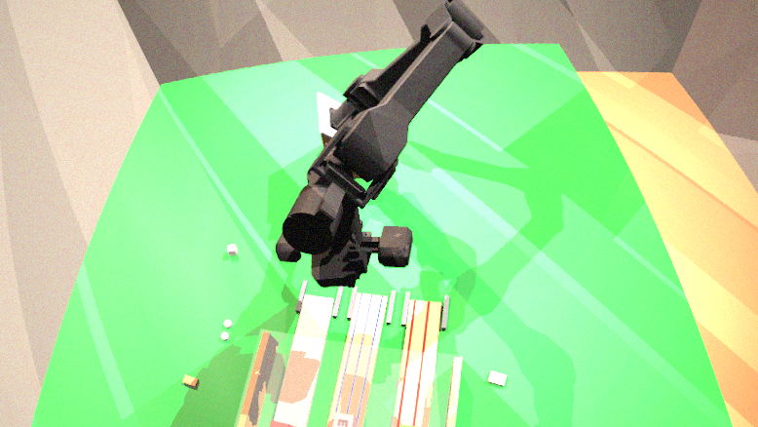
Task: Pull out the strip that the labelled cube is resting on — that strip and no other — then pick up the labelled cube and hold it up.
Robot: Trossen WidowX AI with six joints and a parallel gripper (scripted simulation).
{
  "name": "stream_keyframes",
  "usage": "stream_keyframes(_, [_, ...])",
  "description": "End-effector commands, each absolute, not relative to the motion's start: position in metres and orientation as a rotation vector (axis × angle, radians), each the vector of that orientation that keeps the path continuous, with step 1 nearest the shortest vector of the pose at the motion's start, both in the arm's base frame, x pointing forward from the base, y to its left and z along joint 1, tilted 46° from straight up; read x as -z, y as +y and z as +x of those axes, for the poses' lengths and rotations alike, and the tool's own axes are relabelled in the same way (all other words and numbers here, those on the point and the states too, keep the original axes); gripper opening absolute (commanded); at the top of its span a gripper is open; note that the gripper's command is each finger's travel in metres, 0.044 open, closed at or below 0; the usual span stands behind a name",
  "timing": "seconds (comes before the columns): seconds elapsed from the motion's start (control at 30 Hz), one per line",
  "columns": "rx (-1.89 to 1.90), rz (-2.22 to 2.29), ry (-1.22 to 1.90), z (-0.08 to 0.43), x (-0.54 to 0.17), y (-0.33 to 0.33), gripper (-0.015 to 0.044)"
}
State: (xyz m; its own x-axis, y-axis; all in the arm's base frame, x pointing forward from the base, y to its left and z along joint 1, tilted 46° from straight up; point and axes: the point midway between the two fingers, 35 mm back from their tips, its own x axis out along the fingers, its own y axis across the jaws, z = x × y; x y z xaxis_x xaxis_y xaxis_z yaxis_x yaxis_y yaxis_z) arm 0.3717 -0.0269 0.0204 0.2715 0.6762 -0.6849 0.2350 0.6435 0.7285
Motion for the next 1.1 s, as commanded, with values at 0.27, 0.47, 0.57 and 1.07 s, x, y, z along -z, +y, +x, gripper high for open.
stream_keyframes(0.27, [-0.416,0.832,1.595,0.371,-0.009,0.012,0.0000])
stream_keyframes(0.47, [-0.416,0.832,1.595,0.372,-0.005,0.015,0.0000])
stream_keyframes(0.57, [-0.415,0.832,1.594,0.373,-0.001,0.019,0.0000])
stream_keyframes(1.07, [-0.415,0.832,1.594,0.375,0.017,0.035,0.0000])
